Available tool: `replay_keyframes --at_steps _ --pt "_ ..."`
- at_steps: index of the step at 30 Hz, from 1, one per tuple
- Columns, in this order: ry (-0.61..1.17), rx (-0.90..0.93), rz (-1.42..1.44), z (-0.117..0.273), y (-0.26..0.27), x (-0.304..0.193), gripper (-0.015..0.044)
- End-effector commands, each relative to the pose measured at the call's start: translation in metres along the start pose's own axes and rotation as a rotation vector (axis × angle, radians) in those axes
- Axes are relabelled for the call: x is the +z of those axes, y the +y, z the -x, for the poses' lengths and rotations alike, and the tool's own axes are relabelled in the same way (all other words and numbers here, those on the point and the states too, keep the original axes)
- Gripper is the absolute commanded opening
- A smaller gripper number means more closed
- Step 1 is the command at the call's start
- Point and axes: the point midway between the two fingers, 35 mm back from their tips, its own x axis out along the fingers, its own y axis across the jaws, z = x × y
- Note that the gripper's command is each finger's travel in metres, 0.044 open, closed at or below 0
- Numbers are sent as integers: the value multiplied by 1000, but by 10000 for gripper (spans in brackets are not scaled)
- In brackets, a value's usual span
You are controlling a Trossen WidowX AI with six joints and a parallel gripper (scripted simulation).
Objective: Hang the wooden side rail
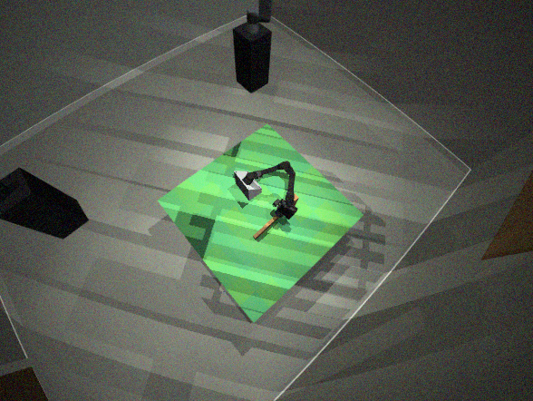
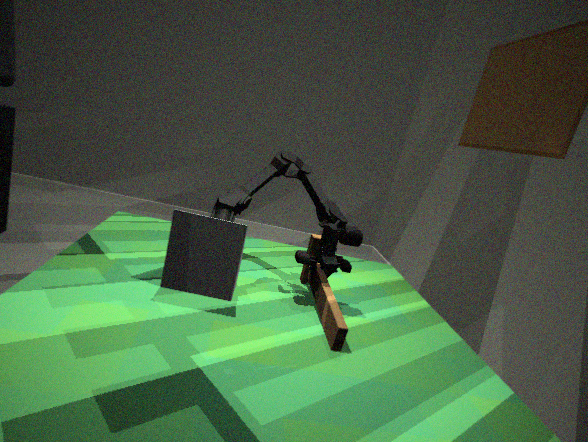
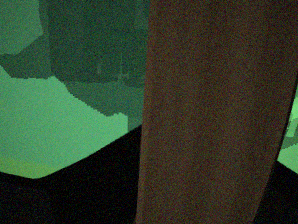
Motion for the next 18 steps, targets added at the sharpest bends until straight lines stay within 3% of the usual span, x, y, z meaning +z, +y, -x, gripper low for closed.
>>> replay_keyframes --at_steps 1,18 --pt "1 12 0 4 4 -1 0" --pt "1 12 0 4 3 -3 0"
